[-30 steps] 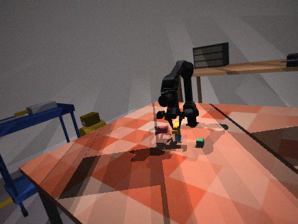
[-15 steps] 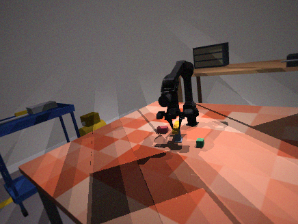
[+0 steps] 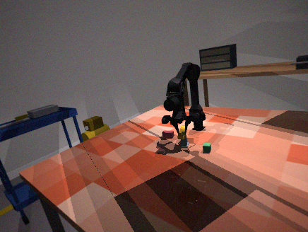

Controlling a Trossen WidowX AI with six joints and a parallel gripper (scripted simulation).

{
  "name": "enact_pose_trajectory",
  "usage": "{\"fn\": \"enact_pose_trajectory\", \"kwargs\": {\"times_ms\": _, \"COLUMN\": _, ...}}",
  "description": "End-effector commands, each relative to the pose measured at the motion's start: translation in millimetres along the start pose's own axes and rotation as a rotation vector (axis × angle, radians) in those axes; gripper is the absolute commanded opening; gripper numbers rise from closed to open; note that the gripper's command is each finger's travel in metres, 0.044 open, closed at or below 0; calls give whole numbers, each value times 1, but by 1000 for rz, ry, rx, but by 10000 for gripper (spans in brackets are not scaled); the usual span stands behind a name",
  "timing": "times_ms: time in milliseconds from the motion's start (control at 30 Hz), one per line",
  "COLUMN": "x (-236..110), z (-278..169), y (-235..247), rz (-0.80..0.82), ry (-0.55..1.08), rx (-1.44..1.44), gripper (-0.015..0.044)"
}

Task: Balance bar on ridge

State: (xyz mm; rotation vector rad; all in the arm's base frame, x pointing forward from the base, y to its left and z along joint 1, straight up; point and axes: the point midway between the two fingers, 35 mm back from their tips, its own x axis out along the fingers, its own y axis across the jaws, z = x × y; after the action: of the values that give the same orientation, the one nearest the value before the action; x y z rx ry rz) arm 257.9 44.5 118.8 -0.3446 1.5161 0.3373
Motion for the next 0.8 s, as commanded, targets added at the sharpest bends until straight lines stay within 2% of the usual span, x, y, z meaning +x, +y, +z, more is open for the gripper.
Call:
{"fn": "enact_pose_trajectory", "kwargs": {"times_ms": 0, "x": 1, "z": 0, "y": 0, "rz": 3, "ry": 0, "rx": 4, "gripper": 0}}
{"fn": "enact_pose_trajectory", "kwargs": {"times_ms": 767, "x": 3, "z": 0, "y": 0, "rz": 3, "ry": 0, "rx": 4, "gripper": 0}}
